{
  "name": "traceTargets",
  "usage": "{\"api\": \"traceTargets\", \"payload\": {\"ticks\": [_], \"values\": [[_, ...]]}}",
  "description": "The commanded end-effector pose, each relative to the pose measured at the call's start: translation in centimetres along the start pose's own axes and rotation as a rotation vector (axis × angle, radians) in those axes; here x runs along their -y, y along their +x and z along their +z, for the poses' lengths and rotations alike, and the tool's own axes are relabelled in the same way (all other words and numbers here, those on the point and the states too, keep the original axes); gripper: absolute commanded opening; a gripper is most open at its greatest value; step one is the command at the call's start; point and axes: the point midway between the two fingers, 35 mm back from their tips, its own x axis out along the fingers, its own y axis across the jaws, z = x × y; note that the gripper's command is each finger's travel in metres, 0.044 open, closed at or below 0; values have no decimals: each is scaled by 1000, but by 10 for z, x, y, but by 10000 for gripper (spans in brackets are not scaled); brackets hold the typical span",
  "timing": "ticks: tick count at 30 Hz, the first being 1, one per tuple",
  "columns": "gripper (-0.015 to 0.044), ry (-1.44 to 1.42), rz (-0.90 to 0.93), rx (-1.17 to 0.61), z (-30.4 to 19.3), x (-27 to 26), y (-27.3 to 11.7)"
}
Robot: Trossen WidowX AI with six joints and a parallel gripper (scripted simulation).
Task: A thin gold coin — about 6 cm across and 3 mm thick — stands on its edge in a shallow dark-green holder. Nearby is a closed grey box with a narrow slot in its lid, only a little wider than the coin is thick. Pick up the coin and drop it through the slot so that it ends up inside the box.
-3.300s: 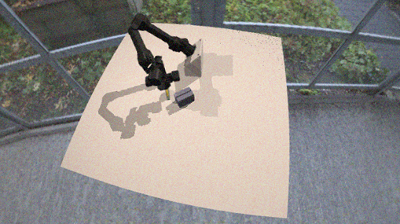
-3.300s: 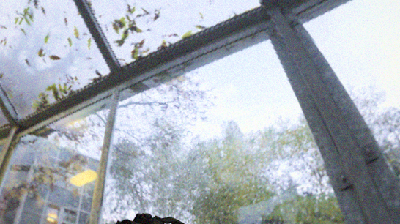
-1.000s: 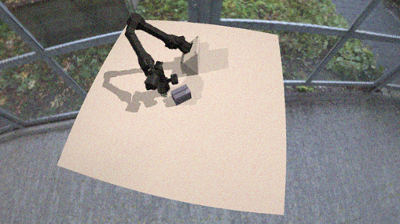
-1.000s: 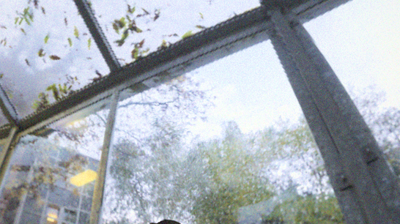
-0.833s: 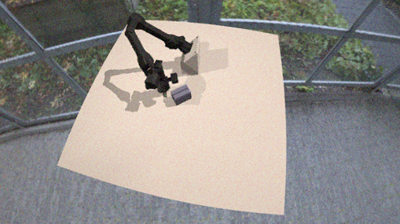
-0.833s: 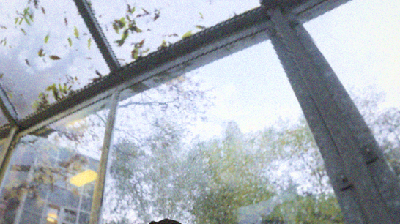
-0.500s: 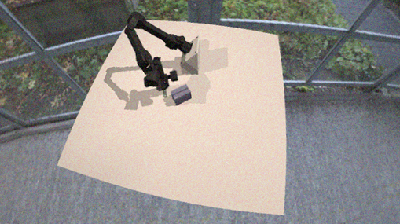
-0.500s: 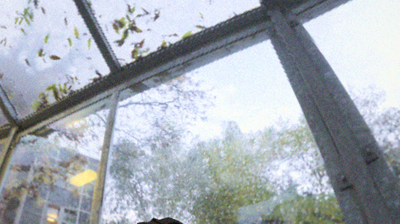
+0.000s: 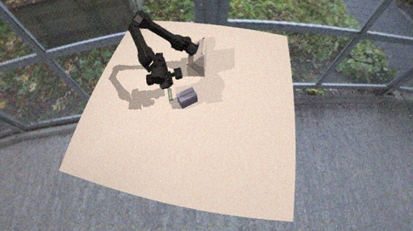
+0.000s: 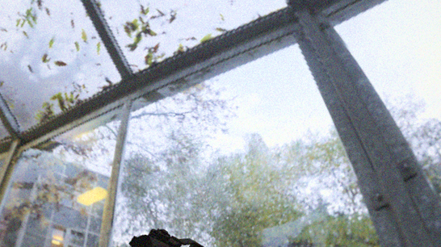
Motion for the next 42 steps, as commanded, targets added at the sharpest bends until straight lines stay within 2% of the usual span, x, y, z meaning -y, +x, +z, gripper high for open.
{"api": "traceTargets", "payload": {"ticks": [1,5,42], "values": [[0,12,-4,10,1,3,-9],[0,61,-4,10,0,2,-10],[0,1275,2,11,-7,-7,-10]]}}
